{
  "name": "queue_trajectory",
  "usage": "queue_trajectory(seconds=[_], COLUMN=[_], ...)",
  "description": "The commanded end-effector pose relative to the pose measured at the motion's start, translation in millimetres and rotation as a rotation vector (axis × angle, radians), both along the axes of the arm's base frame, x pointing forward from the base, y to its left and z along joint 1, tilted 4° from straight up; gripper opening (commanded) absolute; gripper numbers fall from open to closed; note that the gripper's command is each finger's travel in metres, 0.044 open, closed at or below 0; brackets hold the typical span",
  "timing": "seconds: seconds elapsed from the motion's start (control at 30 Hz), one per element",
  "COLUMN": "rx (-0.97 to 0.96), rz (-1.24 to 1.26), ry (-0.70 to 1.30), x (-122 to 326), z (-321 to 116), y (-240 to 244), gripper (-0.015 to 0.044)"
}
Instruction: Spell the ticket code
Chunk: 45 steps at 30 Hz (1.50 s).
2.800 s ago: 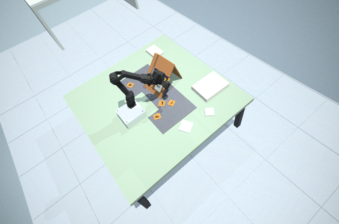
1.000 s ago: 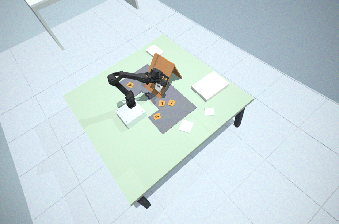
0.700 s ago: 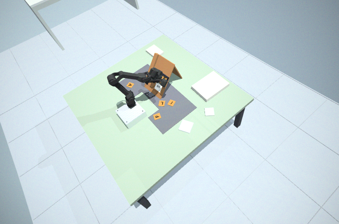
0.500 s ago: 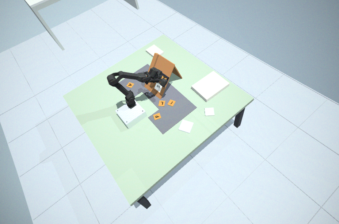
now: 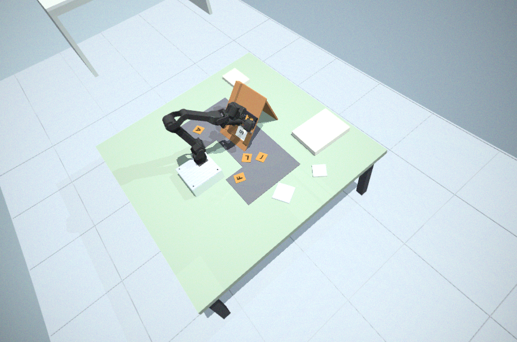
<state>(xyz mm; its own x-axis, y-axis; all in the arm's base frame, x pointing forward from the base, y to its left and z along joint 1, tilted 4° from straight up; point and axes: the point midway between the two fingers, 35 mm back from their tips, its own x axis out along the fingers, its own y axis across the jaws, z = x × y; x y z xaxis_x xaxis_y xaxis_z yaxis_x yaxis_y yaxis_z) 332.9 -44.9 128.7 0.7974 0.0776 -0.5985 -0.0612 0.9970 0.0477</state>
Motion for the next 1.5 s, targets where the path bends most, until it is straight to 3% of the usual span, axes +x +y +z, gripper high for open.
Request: queue_trajectory(seconds=[0.0,1.47], rx=[0.003,0.005], rz=[-0.004,-0.004], ry=[-0.002,-0.002], x=[0,-1], z=[0,1], y=[2,26], gripper=[0.0000,0.0000])
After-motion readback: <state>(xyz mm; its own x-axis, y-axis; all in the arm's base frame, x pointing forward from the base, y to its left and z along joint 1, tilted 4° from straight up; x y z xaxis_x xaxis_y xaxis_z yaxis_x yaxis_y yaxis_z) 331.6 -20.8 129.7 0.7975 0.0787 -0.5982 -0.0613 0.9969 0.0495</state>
